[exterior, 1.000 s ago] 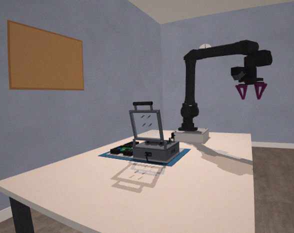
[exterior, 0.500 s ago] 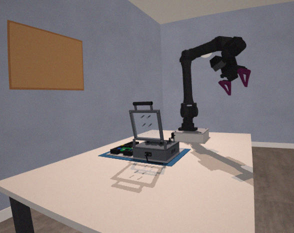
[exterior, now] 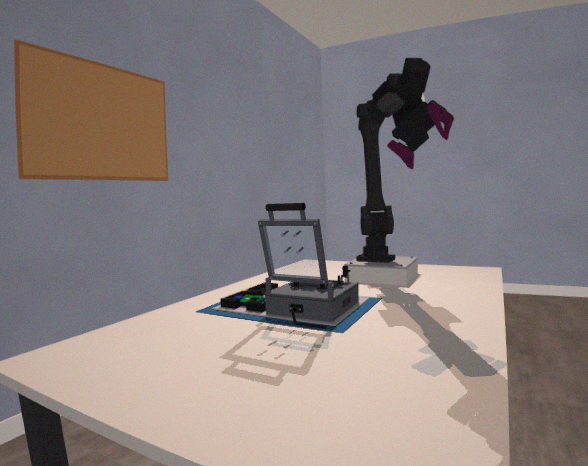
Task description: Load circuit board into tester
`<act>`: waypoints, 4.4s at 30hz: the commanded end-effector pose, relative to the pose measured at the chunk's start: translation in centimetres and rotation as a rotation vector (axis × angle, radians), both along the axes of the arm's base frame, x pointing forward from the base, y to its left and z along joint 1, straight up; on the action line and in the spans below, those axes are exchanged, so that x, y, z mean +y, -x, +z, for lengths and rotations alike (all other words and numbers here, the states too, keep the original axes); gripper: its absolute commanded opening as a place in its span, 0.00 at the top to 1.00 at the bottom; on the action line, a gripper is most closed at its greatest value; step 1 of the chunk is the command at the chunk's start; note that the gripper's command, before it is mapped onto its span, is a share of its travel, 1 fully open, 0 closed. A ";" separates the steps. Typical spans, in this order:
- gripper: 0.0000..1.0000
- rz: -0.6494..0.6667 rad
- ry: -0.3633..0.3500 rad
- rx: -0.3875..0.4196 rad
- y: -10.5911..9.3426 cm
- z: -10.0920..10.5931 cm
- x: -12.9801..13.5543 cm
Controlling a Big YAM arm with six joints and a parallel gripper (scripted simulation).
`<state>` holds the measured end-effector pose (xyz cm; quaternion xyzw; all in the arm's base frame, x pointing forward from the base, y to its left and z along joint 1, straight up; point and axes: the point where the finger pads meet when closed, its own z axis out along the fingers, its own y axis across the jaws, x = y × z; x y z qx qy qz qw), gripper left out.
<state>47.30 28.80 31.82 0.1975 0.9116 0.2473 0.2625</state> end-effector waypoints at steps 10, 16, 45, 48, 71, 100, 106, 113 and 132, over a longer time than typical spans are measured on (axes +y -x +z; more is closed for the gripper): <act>0.00 0.043 0.113 -0.395 -4.8 6.9 -9.1; 0.00 0.028 0.207 -0.569 -5.9 10.0 -14.0; 0.00 -0.197 0.489 -0.678 -8.1 14.4 -33.2; 0.00 -0.269 0.400 -0.505 -9.3 11.5 -35.2; 0.00 -0.552 0.175 0.010 -9.0 3.4 -40.8; 0.00 -1.047 -0.026 0.703 -2.4 -3.8 -46.6; 0.08 -1.048 -0.026 0.698 -2.3 -3.5 -46.5; 0.08 -1.047 -0.024 0.708 -2.4 -4.0 -46.5; 0.08 -1.046 -0.022 0.715 -2.5 -4.3 -46.6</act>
